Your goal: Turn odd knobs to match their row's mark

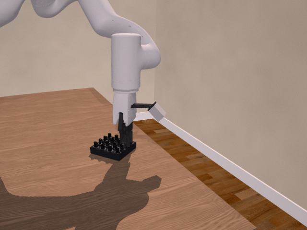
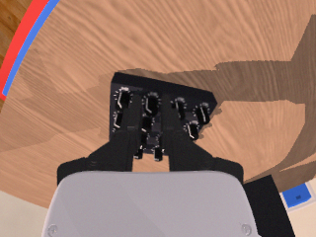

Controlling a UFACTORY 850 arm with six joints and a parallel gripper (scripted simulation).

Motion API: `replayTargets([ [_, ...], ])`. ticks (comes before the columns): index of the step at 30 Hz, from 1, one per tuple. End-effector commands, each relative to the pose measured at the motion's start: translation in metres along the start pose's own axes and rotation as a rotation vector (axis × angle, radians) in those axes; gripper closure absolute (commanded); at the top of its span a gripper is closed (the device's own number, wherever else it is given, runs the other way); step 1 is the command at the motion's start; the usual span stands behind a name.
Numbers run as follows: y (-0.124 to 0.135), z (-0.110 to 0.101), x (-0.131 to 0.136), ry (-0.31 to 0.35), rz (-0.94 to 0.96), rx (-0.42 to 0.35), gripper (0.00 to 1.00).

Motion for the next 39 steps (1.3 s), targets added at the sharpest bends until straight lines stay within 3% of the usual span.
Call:
replayTargets([
  [1, -0.0006, -0.0009, -0.0006, -0.001, -0.001, 0.001, 0.81],
  [9, -0.0006, -0.0009, -0.0006, -0.001, -0.001, 0.001, 0.81],
  [10, -0.0006, -0.0009, -0.0006, -0.001, -0.001, 0.001, 0.92],
  [39, -0.0006, -0.0009, -0.0006, -0.001, -0.001, 0.001, 0.92],
])
Point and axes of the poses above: the point where the finger pads meet when closed, its own z axis out along the fingers, its own x axis across the jaws, y = z × x, the point moved 1 cm from there along -z, back along the fingers, and after that the axes turned 12 degrees about z, right-handed, at the moved point
